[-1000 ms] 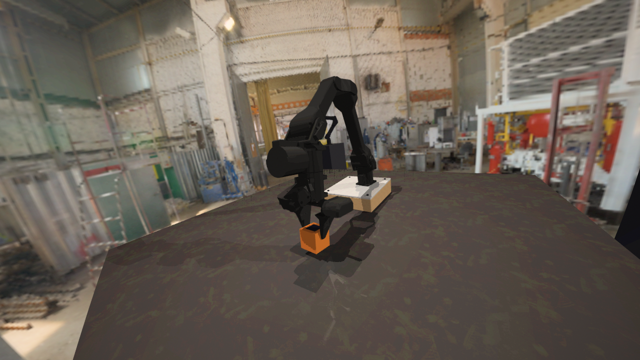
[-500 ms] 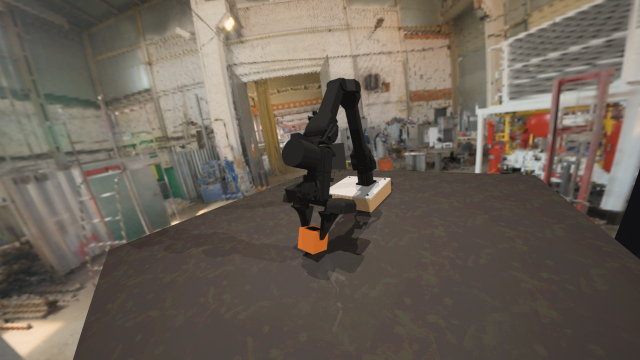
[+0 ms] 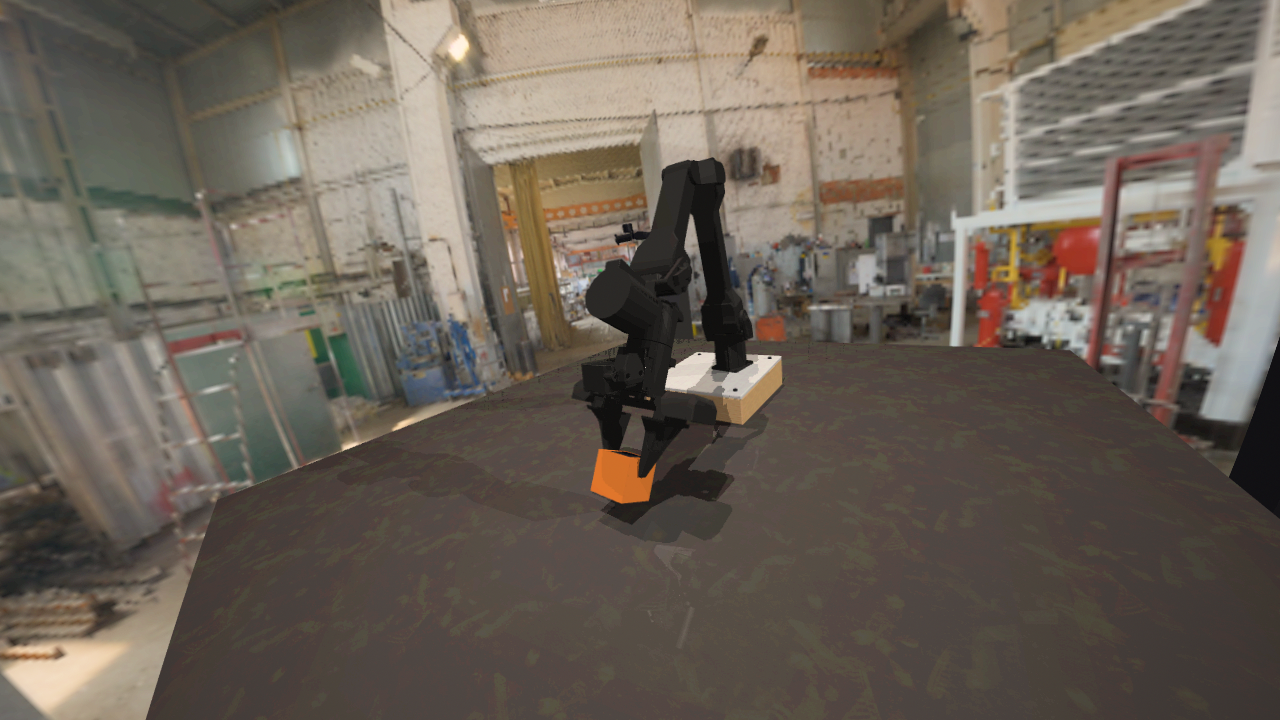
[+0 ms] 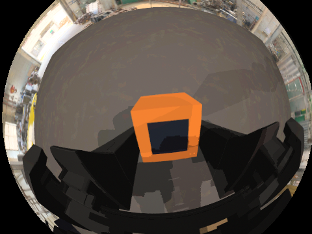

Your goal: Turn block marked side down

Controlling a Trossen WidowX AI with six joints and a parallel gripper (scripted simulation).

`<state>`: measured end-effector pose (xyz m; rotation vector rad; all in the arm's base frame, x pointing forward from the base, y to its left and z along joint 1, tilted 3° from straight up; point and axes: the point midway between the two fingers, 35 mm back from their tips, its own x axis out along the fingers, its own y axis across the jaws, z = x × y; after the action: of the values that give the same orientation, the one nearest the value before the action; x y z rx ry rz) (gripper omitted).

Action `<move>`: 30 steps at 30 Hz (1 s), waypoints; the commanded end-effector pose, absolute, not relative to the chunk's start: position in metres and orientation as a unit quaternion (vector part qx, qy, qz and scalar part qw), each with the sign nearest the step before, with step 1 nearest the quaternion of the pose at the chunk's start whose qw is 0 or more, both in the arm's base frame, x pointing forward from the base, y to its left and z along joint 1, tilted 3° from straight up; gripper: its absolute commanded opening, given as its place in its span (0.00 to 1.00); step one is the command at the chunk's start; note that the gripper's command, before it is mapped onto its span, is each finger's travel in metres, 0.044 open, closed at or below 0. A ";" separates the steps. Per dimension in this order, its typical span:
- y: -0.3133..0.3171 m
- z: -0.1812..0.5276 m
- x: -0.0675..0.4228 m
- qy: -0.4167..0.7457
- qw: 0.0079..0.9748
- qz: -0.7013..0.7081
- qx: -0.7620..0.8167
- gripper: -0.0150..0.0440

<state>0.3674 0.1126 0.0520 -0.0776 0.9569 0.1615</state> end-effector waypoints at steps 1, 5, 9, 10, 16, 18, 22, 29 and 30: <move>0.113 0.048 0.371 0.440 0.894 0.077 -0.037 0.25; 0.115 0.040 0.375 0.413 0.907 0.079 -0.035 0.25; 0.116 0.033 0.378 0.384 0.919 0.080 -0.034 0.25; 0.116 0.032 0.379 0.377 0.922 0.081 -0.033 0.25; 0.116 0.025 0.379 0.335 0.938 0.082 -0.030 0.25; 0.116 0.024 0.379 0.321 0.943 0.082 -0.028 0.25; 0.115 0.022 0.376 0.292 0.953 0.083 -0.026 0.25; 0.113 0.022 0.369 0.241 0.967 0.083 -0.020 0.25; 0.112 0.023 0.368 0.234 0.968 0.083 -0.019 0.25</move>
<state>0.3723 0.1146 0.0242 -0.0327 0.5017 0.1706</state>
